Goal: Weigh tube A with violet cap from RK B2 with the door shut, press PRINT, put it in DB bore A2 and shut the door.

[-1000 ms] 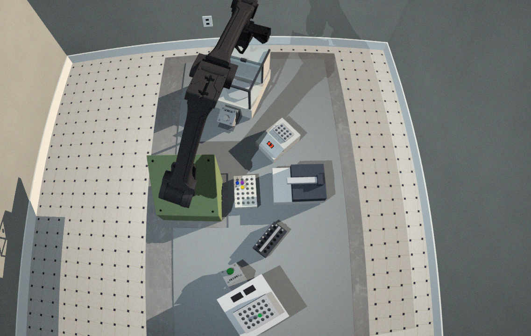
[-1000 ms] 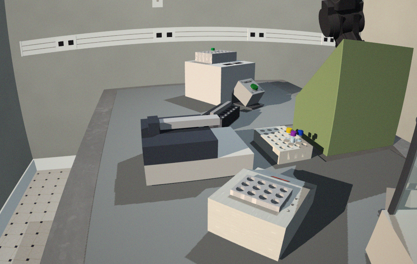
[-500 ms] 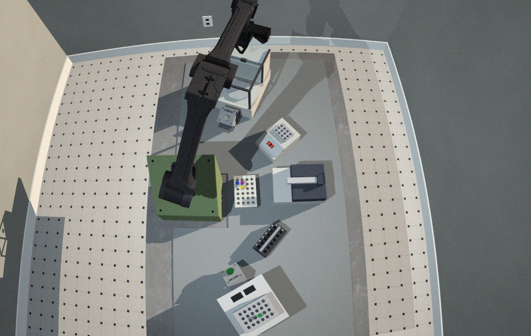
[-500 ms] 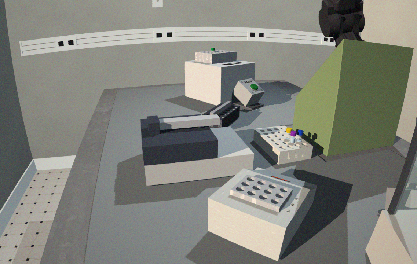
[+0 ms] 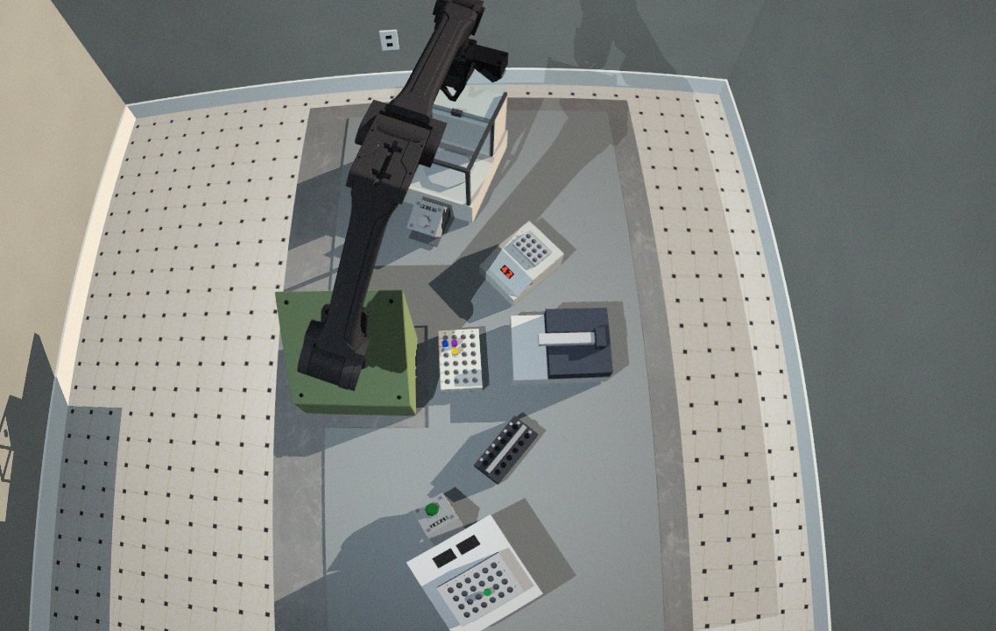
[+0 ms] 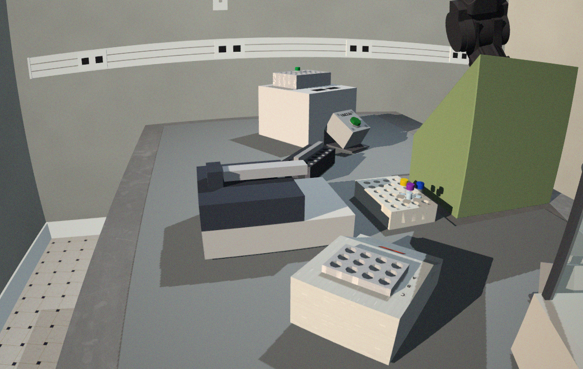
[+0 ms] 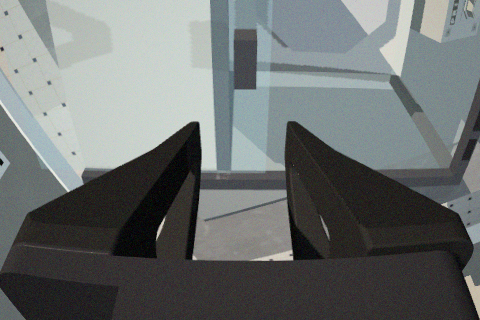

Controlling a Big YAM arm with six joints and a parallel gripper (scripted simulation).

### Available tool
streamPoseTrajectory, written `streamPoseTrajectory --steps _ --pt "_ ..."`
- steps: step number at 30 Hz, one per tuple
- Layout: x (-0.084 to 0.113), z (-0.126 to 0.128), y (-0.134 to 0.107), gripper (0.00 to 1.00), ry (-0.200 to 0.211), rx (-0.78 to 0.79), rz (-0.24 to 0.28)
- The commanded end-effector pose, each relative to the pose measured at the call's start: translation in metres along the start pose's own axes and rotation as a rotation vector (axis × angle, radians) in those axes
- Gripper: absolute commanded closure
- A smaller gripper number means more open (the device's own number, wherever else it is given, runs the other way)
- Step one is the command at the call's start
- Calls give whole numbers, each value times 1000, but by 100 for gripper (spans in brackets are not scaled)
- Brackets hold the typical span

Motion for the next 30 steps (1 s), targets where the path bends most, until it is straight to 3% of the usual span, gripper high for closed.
streamPoseTrajectory --steps 1,9,20,22,30 --pt "20 -4 20 64 53 19 11" --pt "16 -23 55 64 70 99 11" --pt "-11 -80 125 64 94 314 4" --pt "-11 -80 125 64 94 314 4" --pt "-34 -128 164 64 100 452 -6"
Point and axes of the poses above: the point where the finger pads meet when closed, its own x axis back along the fingers, its own z axis across the jaws, y = z × x, the point moved 10 cm from there along x, back along the fingers
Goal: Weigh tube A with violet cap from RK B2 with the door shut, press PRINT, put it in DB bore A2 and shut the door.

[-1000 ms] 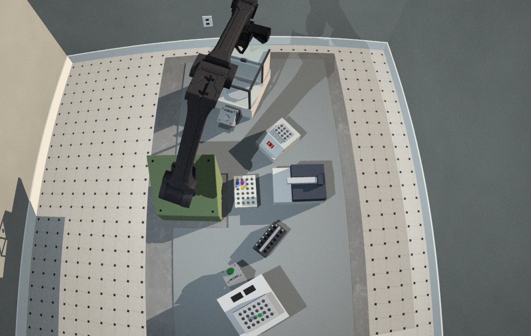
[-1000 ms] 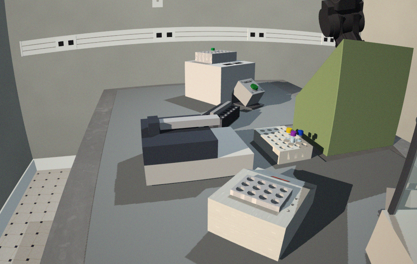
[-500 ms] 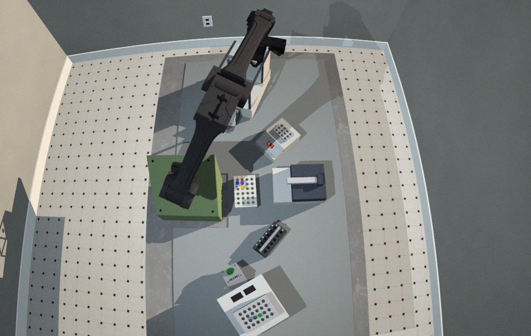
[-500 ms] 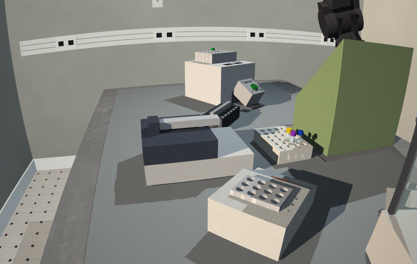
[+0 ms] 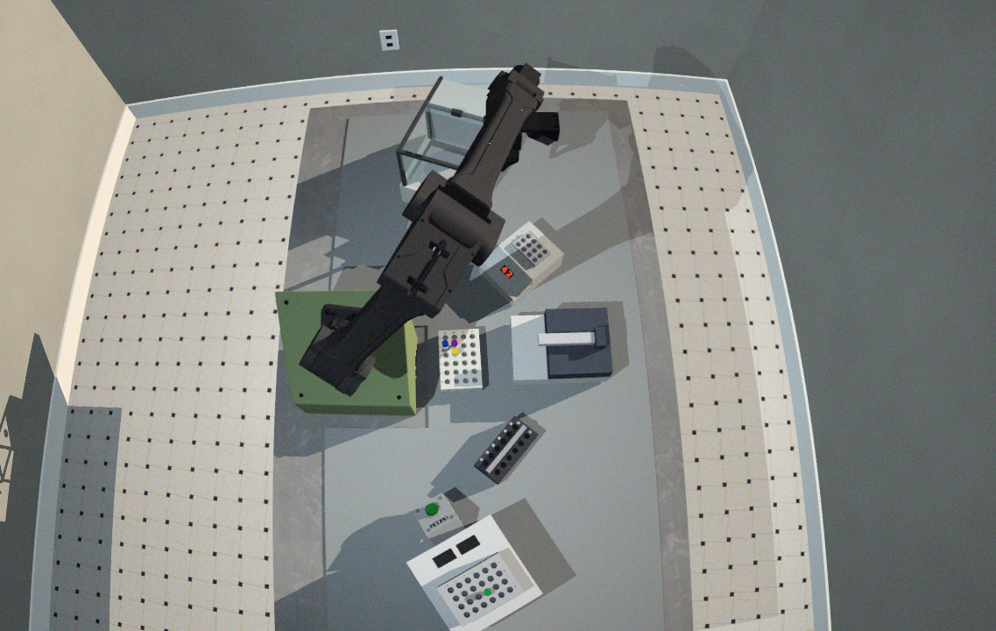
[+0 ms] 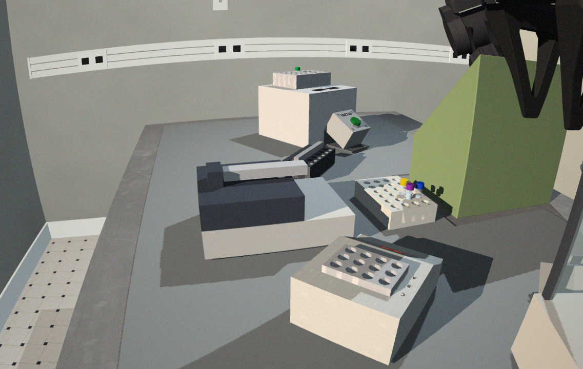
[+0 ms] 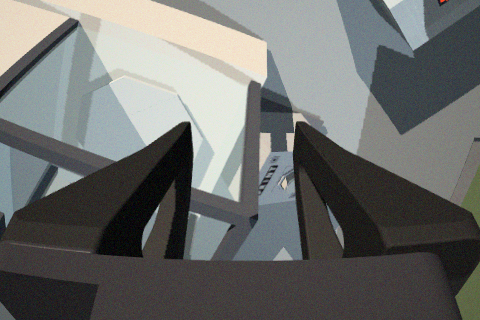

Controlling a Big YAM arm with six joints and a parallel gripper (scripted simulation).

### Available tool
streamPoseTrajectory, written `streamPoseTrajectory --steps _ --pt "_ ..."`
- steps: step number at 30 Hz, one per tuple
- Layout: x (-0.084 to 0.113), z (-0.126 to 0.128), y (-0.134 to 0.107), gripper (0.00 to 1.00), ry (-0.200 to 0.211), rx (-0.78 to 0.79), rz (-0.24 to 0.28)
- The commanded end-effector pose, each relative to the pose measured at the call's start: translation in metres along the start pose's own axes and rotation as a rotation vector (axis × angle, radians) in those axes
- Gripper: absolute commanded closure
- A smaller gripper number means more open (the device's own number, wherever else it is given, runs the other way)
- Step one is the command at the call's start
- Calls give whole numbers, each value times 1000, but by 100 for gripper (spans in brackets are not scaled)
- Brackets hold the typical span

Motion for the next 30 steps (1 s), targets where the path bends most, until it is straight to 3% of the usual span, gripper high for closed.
streamPoseTrajectory --steps 1,16,24,26,30 --pt "3 -26 18 64 52 100 -15" --pt "-36 -128 20 64 42 306 -24" --pt "-61 -188 5 64 25 459 -25" --pt "-61 -188 5 64 25 459 -25" --pt "-73 -216 -7 64 13 542 -22"
Point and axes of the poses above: the point where the finger pads meet when closed, its own x axis back along the fingers, its own z axis across the jaws, y = z × x, the point moved 10 cm from there along x, back along the fingers
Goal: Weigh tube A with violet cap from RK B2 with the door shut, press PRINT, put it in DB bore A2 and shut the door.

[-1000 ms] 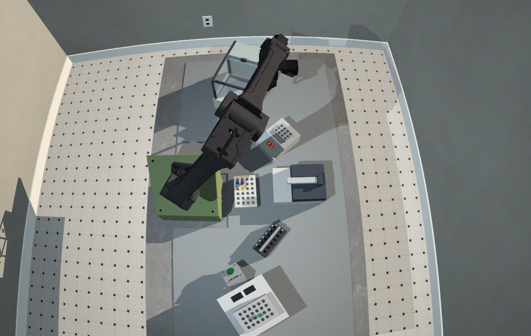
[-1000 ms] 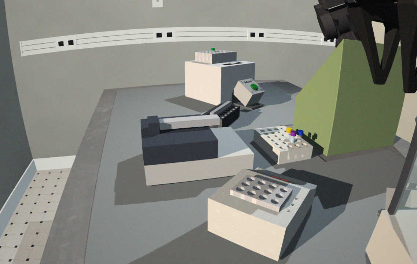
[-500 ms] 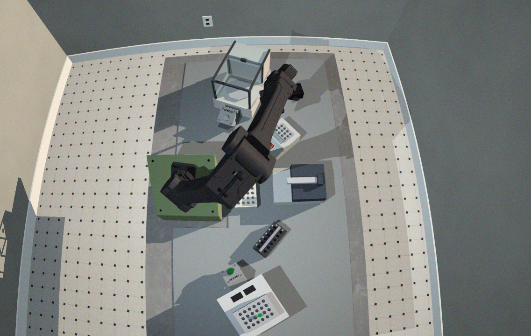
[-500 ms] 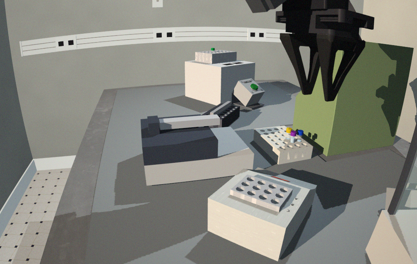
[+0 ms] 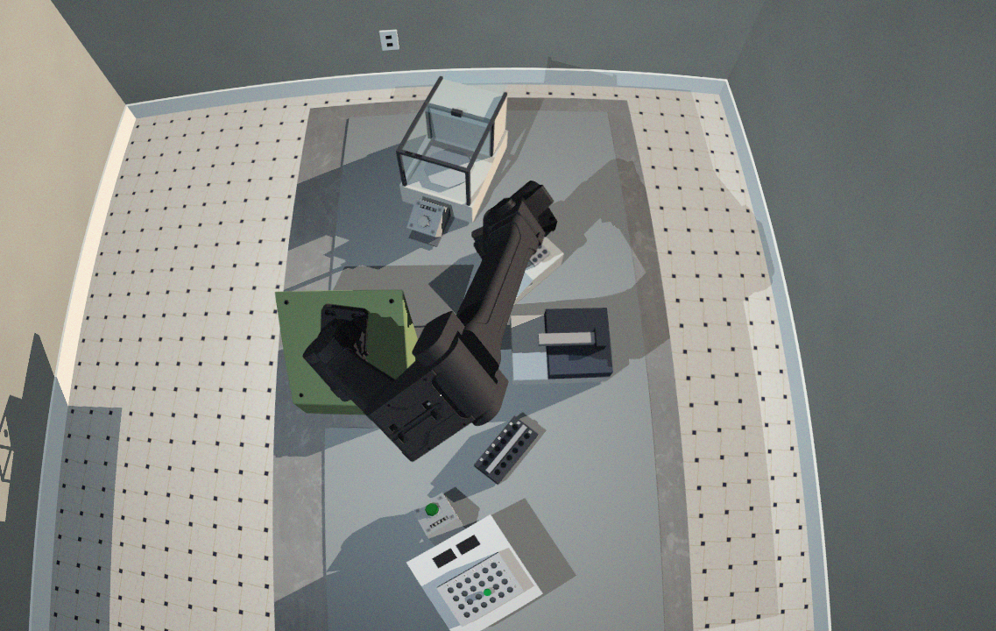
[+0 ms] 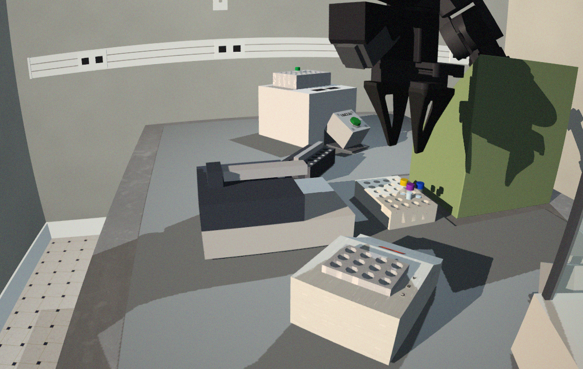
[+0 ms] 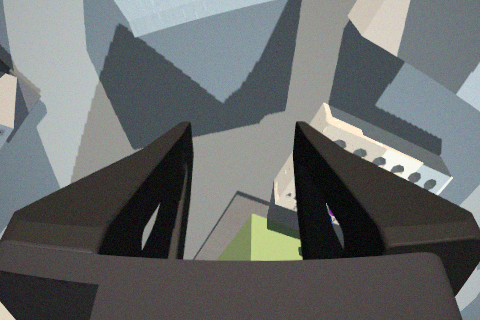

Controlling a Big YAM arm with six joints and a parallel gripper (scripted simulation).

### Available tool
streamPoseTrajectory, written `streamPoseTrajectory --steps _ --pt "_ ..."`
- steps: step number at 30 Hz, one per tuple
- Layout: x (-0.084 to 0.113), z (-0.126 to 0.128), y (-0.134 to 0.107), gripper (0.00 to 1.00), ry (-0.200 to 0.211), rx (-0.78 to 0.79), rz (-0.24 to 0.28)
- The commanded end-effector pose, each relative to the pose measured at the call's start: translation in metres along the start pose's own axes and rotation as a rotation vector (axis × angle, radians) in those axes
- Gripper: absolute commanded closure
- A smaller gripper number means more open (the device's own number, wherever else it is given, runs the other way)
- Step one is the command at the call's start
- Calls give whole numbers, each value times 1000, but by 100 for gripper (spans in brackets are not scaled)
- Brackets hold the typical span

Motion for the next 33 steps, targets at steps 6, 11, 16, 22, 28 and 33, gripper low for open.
streamPoseTrajectory --steps 6,11,16,22,28,33 --pt "-19 -42 -44 64 5 157 -18" --pt "-32 -58 -78 64 -9 258 -3" --pt "-40 -67 -100 64 -16 309 7" --pt "-50 -76 -133 64 -19 360 19" --pt "-45 -70 -117 64 -30 379 -2" --pt "-53 -70 -133 64 -16 382 37"
Point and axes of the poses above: the point where the finger pads meet when closed, its own x axis back along the fingers, its own z axis across the jaws, y = z × x, the point moved 10 cm from there along x, back along the fingers
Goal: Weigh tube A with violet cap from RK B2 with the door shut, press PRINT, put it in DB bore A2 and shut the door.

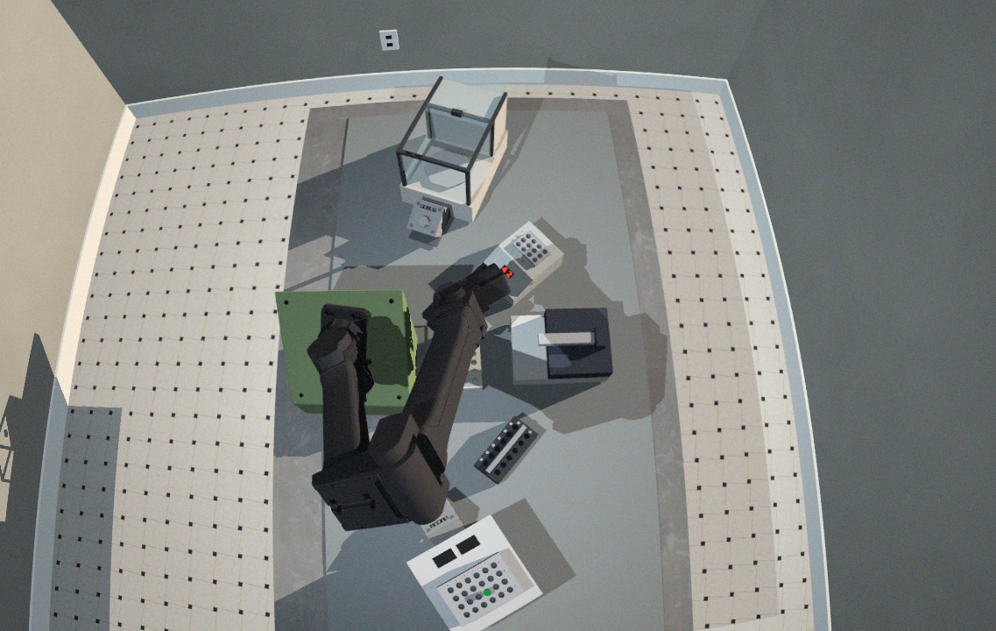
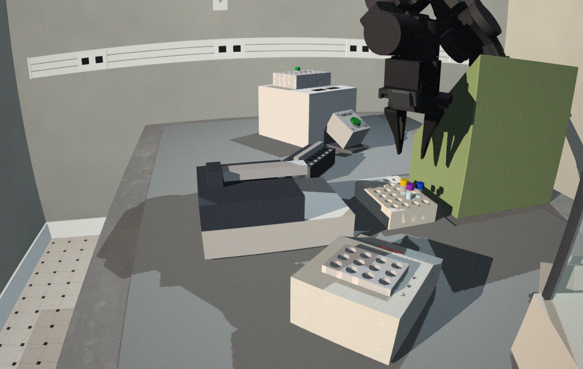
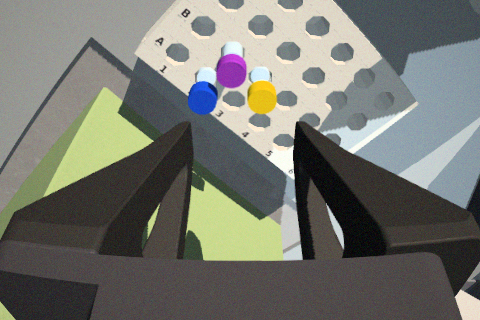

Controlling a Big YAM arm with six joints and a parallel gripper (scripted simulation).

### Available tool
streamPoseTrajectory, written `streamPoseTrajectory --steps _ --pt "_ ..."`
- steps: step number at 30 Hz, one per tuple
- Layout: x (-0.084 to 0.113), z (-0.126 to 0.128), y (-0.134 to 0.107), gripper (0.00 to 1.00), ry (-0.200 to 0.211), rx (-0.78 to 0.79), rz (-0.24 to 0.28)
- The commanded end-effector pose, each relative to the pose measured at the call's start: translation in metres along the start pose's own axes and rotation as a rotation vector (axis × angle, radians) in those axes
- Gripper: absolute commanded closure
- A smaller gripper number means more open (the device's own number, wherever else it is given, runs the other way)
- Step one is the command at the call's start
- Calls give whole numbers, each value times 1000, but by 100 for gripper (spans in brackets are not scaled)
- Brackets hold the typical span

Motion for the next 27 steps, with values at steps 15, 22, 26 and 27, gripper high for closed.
streamPoseTrajectory --steps 15,22,26,27 --pt "2 -1 5 64 -2 4 -10" --pt "2 -1 5 64 -2 4 -10" --pt "2 -1 5 64 -2 4 -10" --pt "2 -1 5 64 -2 4 -10"
Point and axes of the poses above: the point where the finger pads meet when closed, its own x axis back along the fingers, its own z axis across the jaws, y = z × x, the point moved 10 cm from there along x, back along the fingers
